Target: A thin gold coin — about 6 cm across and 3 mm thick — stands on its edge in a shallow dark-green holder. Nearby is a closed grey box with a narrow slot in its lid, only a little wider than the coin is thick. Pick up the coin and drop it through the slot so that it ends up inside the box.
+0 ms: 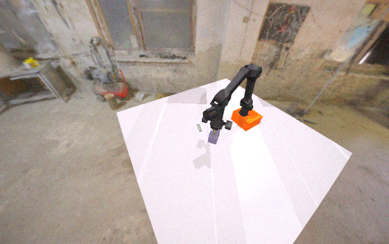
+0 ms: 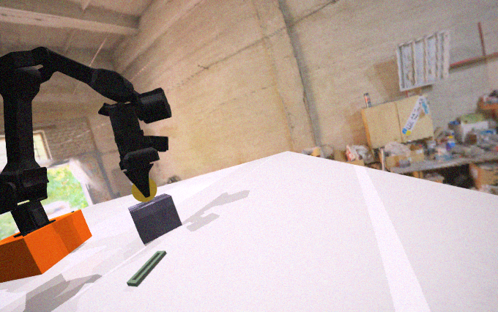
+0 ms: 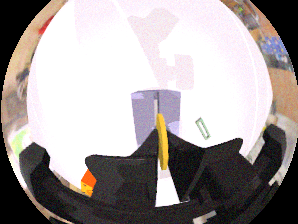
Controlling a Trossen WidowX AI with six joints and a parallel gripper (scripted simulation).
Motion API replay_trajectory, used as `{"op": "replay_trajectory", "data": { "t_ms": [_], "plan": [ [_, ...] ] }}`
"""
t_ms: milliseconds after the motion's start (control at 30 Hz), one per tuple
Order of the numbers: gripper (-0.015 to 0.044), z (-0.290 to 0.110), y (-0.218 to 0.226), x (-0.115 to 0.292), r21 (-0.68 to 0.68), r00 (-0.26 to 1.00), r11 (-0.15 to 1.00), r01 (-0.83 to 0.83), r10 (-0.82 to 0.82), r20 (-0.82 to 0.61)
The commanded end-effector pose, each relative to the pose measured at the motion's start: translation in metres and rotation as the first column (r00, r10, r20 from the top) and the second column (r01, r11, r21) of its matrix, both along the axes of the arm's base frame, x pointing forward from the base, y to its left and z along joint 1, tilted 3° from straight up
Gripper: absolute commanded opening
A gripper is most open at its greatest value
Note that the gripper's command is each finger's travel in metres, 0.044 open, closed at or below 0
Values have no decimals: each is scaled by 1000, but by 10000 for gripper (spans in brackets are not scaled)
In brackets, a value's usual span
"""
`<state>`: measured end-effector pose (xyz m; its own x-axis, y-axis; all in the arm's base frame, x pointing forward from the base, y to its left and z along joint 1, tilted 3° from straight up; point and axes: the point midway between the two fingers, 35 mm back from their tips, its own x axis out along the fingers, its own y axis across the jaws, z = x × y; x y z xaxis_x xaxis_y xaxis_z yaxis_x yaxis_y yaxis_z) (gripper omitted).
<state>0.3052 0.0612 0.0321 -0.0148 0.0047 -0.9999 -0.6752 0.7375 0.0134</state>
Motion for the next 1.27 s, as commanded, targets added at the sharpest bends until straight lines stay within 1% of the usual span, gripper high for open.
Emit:
{"op": "replay_trajectory", "data": {
  "t_ms": [0,100,400,567,700,767,833,867,1233],
  "plan": [
    [79,0,0,0,0,1000,1000,0,0,1],
    [157,0,0,0,0,1000,1000,0,0,1],
    [161,0,0,0,0,1000,1000,0,0,1],
    [292,17,0,0,0,1000,1000,0,0,1],
    [397,21,0,0,0,1000,1000,0,0,0],
    [440,40,0,0,0,1000,1000,0,0,-2],
    [440,60,-1,-3,0,1000,1000,0,0,-4],
    [440,63,-1,-3,0,1000,1000,0,0,-4],
    [440,63,-1,-3,0,1000,1000,0,0,-4]
  ]
}}
